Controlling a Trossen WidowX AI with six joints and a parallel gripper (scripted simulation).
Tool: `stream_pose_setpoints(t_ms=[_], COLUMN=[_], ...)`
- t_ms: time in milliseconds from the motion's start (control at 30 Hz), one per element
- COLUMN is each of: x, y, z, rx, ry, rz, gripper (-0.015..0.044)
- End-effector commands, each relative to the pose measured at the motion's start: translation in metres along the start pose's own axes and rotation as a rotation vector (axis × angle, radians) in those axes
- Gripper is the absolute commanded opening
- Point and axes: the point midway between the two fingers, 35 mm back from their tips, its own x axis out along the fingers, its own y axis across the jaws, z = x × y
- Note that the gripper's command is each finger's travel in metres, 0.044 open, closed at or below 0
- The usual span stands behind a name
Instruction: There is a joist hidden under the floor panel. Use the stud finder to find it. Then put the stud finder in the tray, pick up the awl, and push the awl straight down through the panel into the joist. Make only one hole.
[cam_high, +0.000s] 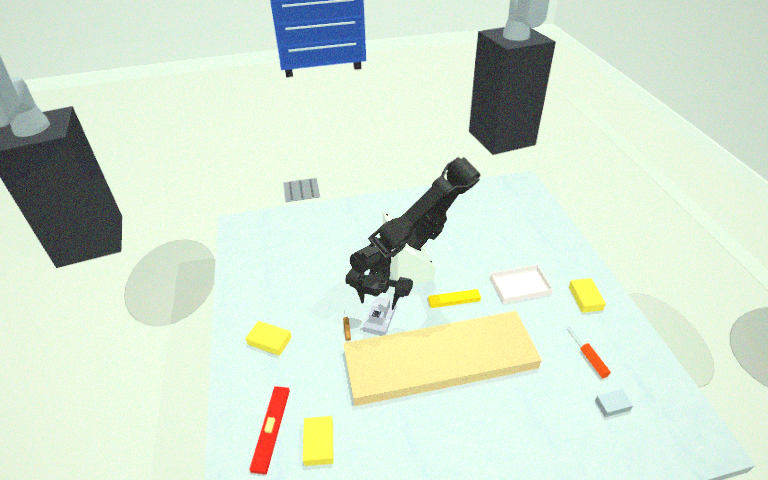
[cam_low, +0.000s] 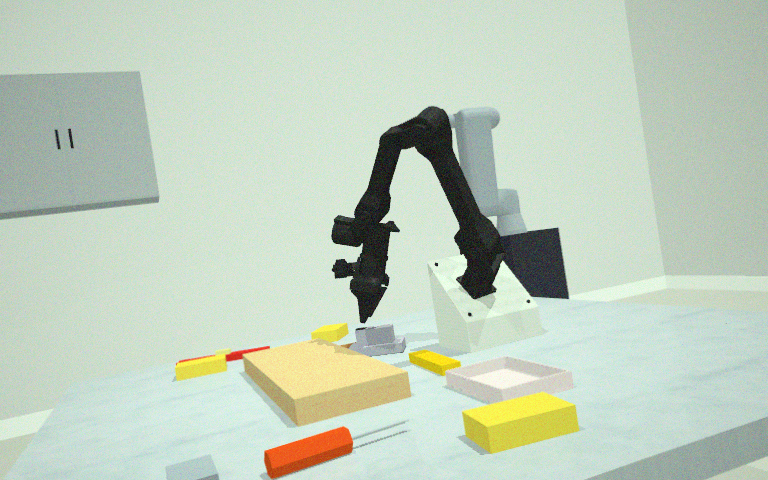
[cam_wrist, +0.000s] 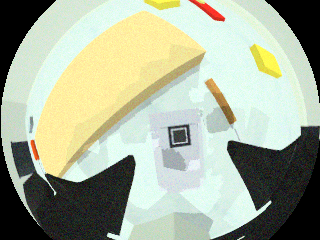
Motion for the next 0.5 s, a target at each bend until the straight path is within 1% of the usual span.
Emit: stream_pose_setpoints(t_ms=[0,467], x=[-0.001,0.016], y=[0.000,0.000], z=[-0.006,-0.010], rx=[0.008,0.009], ry=[0.007,0.006], rz=[-0.004,-0.004], gripper=[0.0440,0.0440])
